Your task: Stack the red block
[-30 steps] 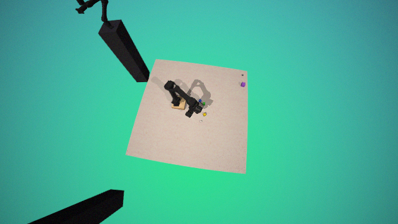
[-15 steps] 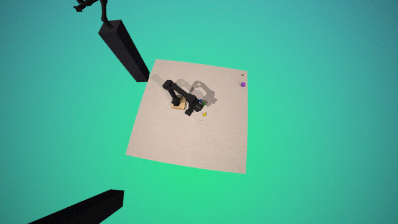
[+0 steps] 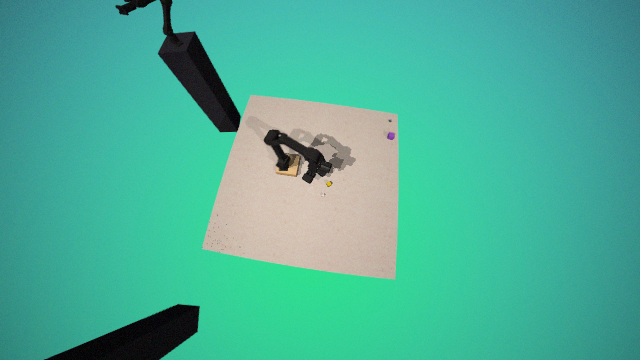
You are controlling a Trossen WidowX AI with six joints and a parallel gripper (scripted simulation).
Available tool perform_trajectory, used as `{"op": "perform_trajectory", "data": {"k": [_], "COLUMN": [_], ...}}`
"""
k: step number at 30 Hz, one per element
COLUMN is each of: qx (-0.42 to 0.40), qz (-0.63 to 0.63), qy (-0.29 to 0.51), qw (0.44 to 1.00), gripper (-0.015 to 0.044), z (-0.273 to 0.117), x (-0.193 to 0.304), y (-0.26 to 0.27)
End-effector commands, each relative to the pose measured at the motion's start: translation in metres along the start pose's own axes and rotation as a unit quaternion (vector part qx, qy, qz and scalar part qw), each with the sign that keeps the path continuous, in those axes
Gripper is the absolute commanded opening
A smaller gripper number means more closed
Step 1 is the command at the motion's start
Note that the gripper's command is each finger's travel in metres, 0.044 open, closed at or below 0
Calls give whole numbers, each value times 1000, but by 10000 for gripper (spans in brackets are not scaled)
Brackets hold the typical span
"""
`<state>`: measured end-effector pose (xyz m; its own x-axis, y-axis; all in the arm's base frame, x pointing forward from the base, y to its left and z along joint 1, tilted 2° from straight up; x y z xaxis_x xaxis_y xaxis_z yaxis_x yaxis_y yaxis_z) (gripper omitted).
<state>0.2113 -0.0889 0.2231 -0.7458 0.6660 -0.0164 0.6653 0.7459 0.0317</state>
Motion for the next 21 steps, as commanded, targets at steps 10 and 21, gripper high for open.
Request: {"op": "perform_trajectory", "data": {"k": [10,21], "qx": [-9,-10], "qz": [-10,12], "qy": [-4,-1], "qw": [1000,1000], "gripper": [0,0], "z": [-4,-3], "x": [-15,-16], "y": [67,130]}}
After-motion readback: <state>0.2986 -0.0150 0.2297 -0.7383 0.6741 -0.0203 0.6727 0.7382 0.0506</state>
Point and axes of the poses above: the point midway between the two fingers, 35 mm back from their tips, its own z axis out along the fingers, its own y axis across the jaws, x = y × z, the point moved 10 cm from there along -z, back along the fingers, and after that the axes turned 12 degrees about z, right-handed, at the moved point
